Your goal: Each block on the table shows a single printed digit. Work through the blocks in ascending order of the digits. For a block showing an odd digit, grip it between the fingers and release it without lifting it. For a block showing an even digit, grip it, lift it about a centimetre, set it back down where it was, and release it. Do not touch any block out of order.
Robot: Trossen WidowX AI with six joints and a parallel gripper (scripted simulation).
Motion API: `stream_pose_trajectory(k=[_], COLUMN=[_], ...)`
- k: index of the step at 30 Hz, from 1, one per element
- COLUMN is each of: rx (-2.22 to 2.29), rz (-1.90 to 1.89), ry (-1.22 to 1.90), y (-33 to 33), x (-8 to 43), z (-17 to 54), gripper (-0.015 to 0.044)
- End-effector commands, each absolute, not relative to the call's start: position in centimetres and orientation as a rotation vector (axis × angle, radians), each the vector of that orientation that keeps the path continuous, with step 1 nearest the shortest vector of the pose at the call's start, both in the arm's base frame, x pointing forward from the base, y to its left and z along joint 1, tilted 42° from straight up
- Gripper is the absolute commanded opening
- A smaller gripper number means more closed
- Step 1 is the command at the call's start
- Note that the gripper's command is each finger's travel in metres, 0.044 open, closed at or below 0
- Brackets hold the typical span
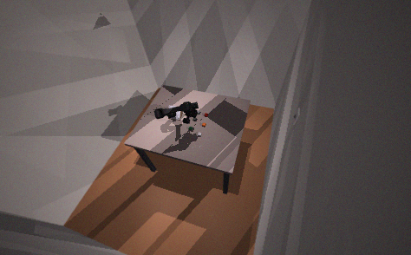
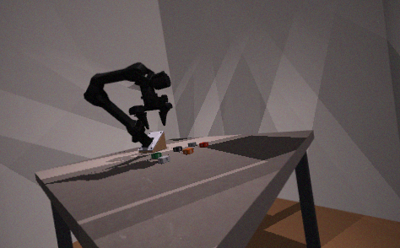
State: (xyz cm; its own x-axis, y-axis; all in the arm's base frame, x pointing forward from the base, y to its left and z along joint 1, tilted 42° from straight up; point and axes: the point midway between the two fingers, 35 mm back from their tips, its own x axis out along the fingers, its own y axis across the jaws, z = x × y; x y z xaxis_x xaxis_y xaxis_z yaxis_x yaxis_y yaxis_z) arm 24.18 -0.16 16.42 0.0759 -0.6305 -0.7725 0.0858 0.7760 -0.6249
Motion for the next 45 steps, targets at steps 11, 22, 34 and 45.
stream_pose_trajectory(k=[11,22,34,45], rx=[-0.521,-0.521,-0.517,-0.517], rz=[-0.618,-0.618,-0.613,-0.613], ry=[1.447,1.447,1.448,1.448], y=[-1.3,-1.3,8.5,8.5], x=[23.3,23.3,23.4,23.4], z=[16.5,16.5,7.8,7.8], gripper=[0.04,0.04,0.04,0.04])
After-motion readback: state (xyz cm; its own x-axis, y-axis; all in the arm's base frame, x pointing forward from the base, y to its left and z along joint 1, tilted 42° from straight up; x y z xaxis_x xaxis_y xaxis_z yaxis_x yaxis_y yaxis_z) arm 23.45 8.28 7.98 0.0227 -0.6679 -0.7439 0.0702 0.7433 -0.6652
